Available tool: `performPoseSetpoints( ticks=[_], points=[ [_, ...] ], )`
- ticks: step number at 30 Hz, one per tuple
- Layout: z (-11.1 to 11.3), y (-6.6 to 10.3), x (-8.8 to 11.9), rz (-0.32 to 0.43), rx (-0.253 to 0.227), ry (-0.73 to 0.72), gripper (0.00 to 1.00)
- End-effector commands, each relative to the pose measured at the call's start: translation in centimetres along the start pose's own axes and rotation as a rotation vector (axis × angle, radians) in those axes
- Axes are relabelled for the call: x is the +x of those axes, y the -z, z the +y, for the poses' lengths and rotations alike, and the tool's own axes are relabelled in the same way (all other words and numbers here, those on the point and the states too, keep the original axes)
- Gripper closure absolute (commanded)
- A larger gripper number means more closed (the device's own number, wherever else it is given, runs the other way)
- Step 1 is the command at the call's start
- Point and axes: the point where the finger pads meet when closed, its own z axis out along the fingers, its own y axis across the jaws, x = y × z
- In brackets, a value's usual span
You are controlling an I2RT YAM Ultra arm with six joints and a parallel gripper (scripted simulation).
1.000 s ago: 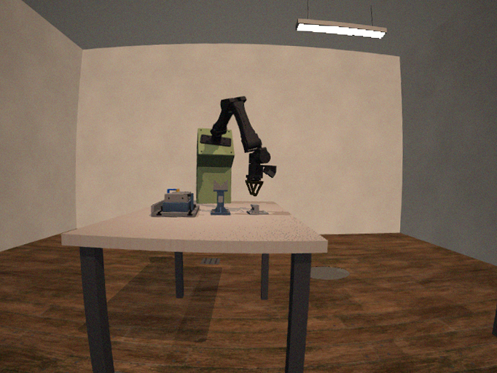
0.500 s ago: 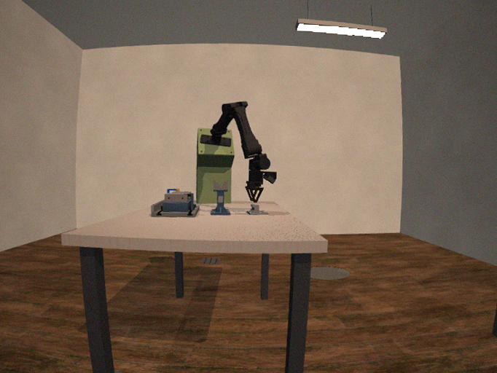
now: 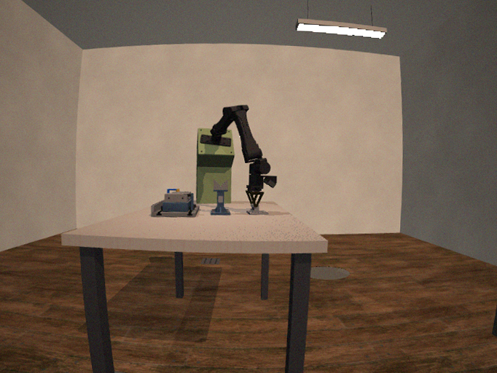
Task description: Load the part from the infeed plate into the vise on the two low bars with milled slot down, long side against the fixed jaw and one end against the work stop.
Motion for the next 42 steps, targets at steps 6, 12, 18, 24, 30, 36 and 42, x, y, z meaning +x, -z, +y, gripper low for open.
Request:
performPoseSetpoints(
  ticks=[6,12,18,24,30,36,42],
  points=[
    [-1.4,-0.5,-0.6,-0.022,0.033,-0.002,0.19],
    [-1.3,-1.0,-0.6,-0.022,0.03,0.0,0.19],
    [-1.7,-1.2,-0.5,-0.021,0.038,-0.005,0.19],
    [-1.3,-1.6,-0.6,-0.02,0.026,0.0,0.19],
    [-1.5,-1.6,-0.5,-0.02,0.031,-0.003,0.19],
    [-1.7,-1.4,-0.7,-0.024,0.037,-0.003,0.19],
    [-1.6,-1.4,-0.7,-0.023,0.035,-0.002,0.19]
  ],
)
